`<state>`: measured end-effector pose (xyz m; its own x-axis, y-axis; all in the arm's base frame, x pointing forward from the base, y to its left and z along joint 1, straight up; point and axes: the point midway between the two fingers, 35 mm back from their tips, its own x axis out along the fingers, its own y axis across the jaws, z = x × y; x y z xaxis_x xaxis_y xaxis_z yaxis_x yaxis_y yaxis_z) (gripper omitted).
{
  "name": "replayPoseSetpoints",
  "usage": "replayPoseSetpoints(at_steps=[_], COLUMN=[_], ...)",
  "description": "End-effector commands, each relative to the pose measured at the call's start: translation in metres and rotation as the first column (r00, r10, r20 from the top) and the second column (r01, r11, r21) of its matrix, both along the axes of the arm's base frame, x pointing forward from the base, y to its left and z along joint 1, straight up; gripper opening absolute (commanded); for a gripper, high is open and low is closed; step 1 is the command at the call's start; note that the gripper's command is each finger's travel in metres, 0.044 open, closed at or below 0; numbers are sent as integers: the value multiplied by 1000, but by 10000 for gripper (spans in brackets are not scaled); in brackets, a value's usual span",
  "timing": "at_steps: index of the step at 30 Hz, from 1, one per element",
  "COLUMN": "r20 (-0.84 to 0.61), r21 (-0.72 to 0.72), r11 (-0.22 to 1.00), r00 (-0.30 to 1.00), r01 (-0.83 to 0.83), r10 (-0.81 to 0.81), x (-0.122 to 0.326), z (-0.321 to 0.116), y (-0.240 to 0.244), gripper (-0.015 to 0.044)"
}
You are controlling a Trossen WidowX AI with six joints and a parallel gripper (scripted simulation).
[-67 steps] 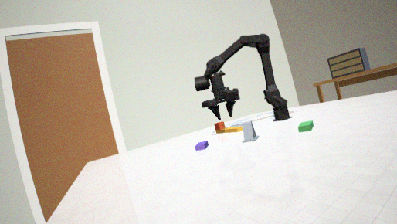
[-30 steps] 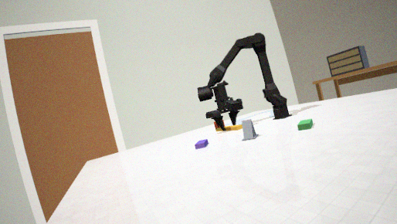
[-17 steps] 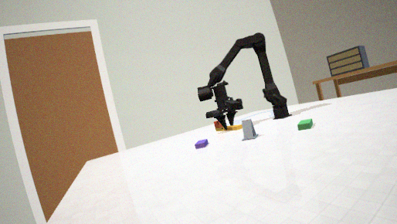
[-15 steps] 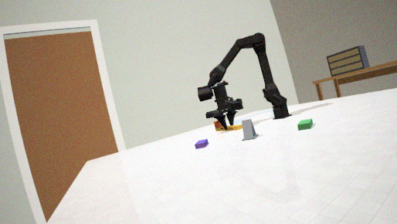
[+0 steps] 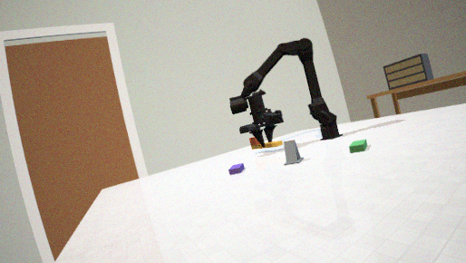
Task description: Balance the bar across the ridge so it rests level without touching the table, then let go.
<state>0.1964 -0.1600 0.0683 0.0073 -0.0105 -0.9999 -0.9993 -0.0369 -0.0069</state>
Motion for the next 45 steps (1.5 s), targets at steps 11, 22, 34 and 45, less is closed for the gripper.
replayPoseSetpoints(at_steps=[11,22,34,45], r20=[8,9,10,13], r21=[-4,-3,-2,2], r11=[1000,1000,1000,991], r00=[1000,1000,1000,991], r01=[-1,-2,23,134], r10=[1,2,-23,-134], x=[2,0,4,30], z=[36,65,85,88], y=[-2,0,7,26], gripper=[0,0,0,0])
